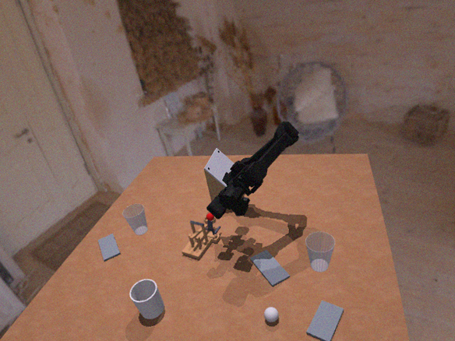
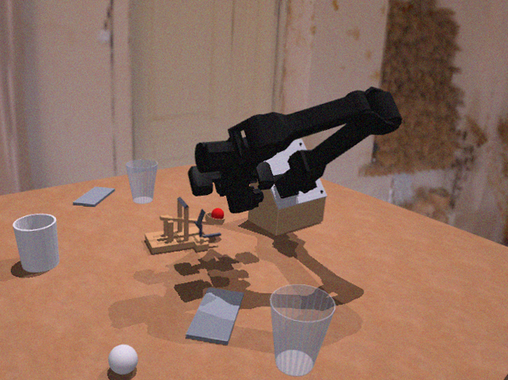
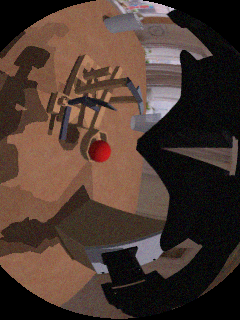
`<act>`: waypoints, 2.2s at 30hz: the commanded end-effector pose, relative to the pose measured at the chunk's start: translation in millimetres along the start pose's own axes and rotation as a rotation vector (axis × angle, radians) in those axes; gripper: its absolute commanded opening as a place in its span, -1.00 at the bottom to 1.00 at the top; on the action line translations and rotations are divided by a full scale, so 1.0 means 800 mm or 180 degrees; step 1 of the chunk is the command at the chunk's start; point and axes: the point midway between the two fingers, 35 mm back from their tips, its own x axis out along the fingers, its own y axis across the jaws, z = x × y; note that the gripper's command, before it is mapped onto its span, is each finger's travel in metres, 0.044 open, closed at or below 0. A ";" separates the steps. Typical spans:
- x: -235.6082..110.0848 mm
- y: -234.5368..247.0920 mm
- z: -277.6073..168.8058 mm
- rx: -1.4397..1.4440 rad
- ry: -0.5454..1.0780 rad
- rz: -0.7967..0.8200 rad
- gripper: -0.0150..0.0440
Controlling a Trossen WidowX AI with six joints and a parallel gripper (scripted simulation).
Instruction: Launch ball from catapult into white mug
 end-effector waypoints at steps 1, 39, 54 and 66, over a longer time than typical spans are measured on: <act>0.002 0.002 0.001 -0.0038 0.0023 0.0009 -0.49; 0.057 -0.003 0.058 -0.0040 0.0015 0.0003 -0.49; 0.079 0.001 0.080 -0.0040 0.0010 0.0009 -0.49; 0.108 0.006 0.108 -0.0041 0.0005 0.0018 -0.49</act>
